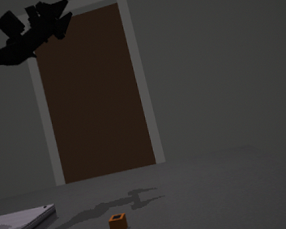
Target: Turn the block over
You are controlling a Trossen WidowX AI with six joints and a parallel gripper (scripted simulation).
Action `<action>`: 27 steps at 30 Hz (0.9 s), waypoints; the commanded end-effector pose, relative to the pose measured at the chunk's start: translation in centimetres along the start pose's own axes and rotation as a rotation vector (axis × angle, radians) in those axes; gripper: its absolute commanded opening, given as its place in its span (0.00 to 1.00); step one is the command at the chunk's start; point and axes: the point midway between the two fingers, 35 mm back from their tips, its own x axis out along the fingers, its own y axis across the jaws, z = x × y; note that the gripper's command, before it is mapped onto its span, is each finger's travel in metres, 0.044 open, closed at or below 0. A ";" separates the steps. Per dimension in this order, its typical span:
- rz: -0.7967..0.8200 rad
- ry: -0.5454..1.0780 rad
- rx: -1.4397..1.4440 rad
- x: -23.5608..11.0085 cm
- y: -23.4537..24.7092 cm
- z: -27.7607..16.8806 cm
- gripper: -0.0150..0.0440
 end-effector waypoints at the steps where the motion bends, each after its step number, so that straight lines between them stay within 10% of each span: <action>1: 0.030 0.125 -0.129 1.8 0.0 -5.8 1.00; 14: 0.066 0.690 -0.414 2.9 -7.9 -26.2 1.00; 27: -0.037 1.376 -0.367 -6.3 -22.0 -41.1 1.00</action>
